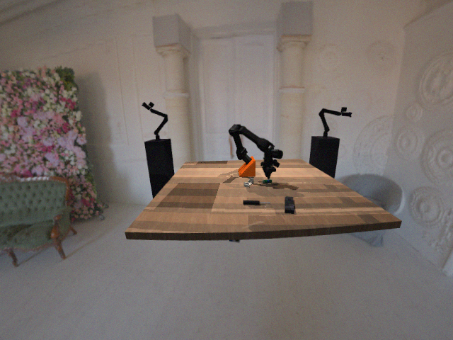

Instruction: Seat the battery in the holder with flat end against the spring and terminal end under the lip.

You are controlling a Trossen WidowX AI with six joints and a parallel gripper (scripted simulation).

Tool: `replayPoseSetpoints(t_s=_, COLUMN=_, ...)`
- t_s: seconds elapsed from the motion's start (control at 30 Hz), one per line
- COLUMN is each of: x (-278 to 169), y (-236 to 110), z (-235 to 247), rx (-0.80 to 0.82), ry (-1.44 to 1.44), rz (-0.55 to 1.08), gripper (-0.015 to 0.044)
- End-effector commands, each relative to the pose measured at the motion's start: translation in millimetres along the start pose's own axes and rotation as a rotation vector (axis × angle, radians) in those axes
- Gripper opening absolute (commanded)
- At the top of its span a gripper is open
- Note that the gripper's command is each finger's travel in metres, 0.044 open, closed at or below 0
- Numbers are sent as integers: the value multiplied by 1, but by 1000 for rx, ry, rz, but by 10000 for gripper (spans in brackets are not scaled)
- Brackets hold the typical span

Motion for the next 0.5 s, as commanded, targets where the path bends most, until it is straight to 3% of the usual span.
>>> replayPoseSetpoints(t_s=0.0, x=0, y=7, z=2, rx=5, ry=-7, rz=6, gripper=241)
replayPoseSetpoints(t_s=0.47, x=-1, y=30, z=3, rx=6, ry=-7, rz=8, gripper=241)
Point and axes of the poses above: the point midway between the two fingers, 35 mm back from their tips, its own y axis out along the fingers, its own z axis across the jaws, x = y × z, the point moved 3 cm from there along -y, back along the fingers, and after that the axes turned 12 degrees about -y, right-handed, at the moved point
